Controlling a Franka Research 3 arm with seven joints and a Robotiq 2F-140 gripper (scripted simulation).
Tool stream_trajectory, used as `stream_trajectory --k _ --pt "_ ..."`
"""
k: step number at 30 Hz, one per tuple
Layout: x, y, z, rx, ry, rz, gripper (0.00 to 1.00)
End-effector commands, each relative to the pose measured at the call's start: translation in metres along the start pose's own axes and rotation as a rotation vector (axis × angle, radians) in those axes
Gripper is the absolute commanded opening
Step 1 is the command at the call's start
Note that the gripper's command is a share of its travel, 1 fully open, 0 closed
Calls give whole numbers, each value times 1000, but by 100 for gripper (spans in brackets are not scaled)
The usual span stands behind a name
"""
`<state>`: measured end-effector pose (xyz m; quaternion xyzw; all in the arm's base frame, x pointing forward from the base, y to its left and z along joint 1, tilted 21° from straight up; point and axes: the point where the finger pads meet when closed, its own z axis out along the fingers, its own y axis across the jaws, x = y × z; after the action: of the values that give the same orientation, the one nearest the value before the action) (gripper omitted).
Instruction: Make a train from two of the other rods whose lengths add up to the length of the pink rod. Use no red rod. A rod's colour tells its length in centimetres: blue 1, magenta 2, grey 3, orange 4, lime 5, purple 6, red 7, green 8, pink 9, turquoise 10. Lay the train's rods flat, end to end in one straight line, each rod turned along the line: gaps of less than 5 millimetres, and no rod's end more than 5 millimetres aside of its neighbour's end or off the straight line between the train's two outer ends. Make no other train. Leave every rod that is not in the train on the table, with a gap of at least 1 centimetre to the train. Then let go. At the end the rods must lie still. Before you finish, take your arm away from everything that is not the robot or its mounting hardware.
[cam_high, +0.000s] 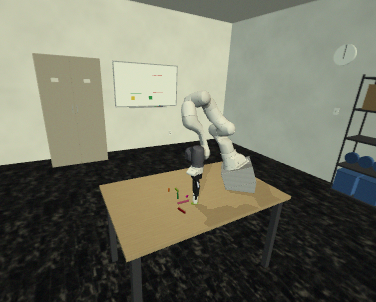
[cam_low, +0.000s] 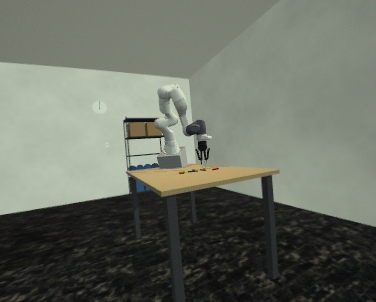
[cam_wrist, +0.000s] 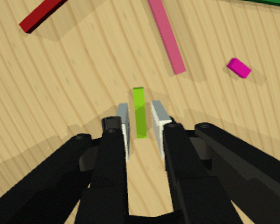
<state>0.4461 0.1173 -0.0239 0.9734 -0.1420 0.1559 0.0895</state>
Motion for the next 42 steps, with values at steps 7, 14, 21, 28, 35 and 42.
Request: stream_trajectory --k 7,14,21,28,35,42 --pt "0 -1 9 3 1 9 15" --pt "0 -1 12 3 1 9 15" --pt "0 -1 13 3 1 9 15" --pt "0 -1 13 3 1 9 15" --pt "0 -1 13 3 1 9 15" --pt "0 -1 13 3 1 9 15"
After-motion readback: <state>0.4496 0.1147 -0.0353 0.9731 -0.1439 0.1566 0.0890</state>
